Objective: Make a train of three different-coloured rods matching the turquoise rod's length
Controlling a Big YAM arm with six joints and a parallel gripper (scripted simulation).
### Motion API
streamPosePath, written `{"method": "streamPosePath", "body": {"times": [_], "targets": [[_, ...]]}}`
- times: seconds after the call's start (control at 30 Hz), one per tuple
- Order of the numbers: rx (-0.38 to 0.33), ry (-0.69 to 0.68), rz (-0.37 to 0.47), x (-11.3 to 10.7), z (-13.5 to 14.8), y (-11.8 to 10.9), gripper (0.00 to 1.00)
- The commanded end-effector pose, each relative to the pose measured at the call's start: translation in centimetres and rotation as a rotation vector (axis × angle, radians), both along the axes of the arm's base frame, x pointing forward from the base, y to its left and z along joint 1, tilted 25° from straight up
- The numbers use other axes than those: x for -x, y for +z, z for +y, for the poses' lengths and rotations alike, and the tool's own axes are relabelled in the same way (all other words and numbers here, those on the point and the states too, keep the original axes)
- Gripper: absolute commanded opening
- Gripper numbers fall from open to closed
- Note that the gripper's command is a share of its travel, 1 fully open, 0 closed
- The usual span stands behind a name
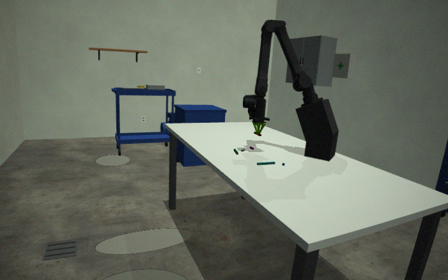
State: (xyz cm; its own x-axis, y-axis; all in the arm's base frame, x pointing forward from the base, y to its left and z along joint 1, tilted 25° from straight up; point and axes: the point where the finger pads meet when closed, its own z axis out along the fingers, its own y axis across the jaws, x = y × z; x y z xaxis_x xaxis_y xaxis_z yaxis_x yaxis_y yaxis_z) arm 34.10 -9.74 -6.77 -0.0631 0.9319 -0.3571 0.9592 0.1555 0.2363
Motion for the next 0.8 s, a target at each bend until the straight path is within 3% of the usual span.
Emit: {"method": "streamPosePath", "body": {"times": [0.0, 0.5, 0.53, 0.77], "targets": [[-0.005, -0.015, -0.027, -0.7, 0.0, 0.2, 0.04], [0.000, -0.009, -0.019, -1.0, -0.7, -0.7, 0.04], [-0.001, -0.009, -0.006, -0.4, -0.7, -1.3, 0.04], [0.000, -0.009, -0.014, -1.5, -1.6, -3.6, 0.04]]}}
